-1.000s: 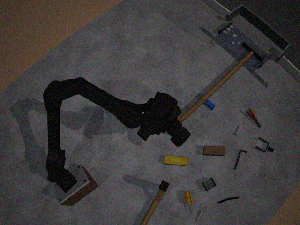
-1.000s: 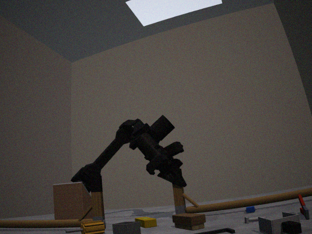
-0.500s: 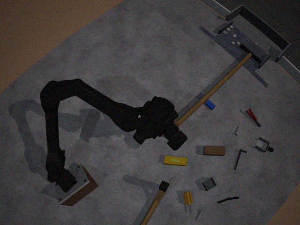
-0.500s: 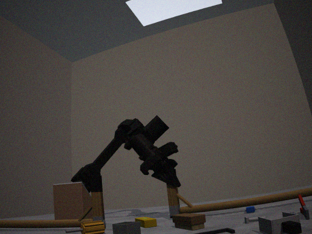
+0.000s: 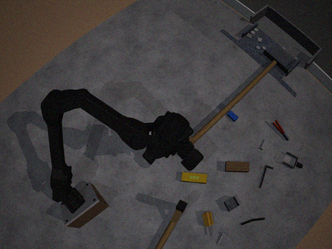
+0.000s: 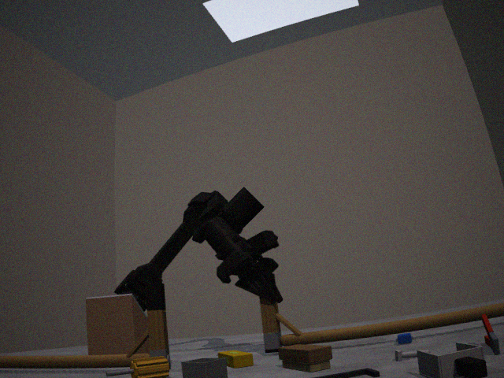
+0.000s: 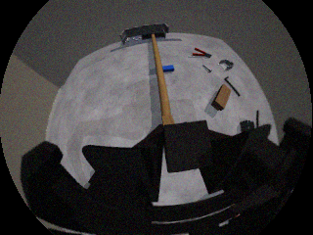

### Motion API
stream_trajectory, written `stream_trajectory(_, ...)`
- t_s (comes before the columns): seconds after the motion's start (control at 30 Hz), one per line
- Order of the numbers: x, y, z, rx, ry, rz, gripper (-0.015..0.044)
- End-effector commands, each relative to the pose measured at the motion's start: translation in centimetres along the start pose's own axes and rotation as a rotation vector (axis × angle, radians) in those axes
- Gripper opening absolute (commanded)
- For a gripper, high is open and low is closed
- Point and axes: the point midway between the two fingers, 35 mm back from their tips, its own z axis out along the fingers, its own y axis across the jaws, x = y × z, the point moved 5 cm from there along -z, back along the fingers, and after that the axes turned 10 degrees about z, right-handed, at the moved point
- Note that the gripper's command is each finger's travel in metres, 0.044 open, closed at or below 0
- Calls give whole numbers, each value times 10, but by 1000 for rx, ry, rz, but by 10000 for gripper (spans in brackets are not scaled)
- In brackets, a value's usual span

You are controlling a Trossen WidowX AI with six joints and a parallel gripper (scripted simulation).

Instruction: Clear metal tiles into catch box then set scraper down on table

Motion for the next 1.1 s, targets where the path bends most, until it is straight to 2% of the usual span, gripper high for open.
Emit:
stream_trajectory(0.0, 1, -2, -8, 4, -16, -2, 0)
stream_trajectory(1.07, 32, -7, -29, 3, -20, 0, 0)
